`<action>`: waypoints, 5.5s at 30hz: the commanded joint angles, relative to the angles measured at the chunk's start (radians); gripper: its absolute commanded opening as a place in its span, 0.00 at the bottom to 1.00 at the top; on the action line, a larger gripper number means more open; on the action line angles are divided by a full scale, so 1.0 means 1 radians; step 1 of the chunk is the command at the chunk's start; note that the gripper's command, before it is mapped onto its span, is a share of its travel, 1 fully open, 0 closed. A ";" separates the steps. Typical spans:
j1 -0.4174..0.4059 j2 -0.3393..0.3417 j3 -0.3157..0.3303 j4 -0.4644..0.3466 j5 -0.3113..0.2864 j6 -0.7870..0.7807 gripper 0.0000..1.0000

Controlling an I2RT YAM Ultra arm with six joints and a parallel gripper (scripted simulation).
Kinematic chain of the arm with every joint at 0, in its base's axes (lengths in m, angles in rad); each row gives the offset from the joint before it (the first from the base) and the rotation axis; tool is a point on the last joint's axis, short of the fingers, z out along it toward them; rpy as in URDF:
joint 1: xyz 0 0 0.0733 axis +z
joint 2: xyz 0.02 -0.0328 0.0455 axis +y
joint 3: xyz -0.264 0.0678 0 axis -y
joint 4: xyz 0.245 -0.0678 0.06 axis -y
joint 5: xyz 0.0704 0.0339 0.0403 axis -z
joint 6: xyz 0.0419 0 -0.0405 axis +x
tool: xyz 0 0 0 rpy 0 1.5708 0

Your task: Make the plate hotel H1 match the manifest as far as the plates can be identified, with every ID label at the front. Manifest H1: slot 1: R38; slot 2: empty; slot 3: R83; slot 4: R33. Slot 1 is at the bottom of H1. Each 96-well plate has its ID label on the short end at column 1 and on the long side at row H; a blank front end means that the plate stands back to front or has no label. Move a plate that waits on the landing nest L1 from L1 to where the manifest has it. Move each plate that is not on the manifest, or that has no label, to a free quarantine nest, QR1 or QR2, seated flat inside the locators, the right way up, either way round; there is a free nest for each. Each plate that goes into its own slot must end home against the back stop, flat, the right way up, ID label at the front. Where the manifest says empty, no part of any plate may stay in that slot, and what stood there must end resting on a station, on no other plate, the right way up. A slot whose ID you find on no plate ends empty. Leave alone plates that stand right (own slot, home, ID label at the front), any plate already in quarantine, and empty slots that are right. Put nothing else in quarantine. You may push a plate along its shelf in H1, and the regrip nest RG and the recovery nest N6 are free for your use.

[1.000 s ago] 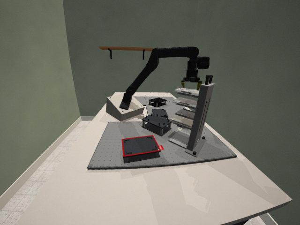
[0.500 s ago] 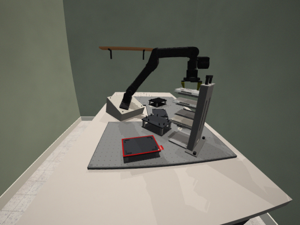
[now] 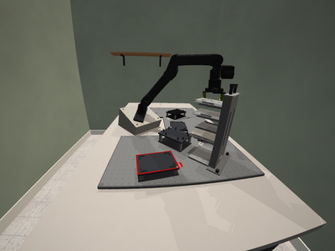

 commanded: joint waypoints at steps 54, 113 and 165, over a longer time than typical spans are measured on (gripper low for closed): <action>-0.048 0.049 -0.300 0.308 -0.010 -0.033 0.85; -0.055 0.038 -0.328 0.358 -0.015 -0.040 0.85; -0.069 0.086 -0.429 0.467 -0.018 -0.053 0.85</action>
